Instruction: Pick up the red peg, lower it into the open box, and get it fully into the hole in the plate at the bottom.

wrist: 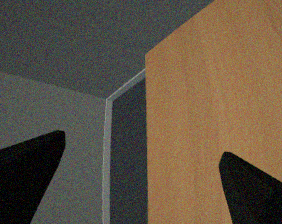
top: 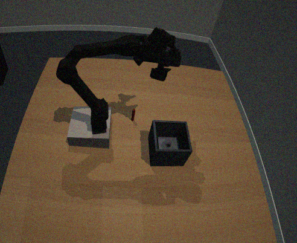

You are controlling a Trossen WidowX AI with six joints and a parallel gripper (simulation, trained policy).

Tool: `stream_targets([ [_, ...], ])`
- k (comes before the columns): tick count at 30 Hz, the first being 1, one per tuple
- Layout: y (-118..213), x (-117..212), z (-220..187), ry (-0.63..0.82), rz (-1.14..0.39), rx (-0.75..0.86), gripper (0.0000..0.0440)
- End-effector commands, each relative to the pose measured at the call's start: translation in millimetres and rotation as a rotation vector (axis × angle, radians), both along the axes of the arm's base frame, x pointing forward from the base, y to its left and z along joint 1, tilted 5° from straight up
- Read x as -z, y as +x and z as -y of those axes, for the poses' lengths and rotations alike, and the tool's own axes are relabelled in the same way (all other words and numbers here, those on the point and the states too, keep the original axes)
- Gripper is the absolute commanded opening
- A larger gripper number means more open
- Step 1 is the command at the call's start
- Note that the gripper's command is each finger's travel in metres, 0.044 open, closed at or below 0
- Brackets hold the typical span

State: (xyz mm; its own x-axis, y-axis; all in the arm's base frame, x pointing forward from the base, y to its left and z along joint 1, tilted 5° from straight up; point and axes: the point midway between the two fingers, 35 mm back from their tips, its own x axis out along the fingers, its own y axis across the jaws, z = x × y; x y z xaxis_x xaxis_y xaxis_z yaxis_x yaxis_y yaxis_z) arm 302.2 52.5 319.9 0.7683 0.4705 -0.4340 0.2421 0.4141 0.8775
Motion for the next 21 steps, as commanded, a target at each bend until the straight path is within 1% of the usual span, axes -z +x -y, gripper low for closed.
stream_targets([
  [1, -11, 10, 4, 0.019, -0.081, 0.038, 0.044],
  [11, -35, 50, -12, 0.098, -0.371, 0.088, 0.044],
  [21, -58, 86, -31, 0.148, -0.656, 0.191, 0.044],
])
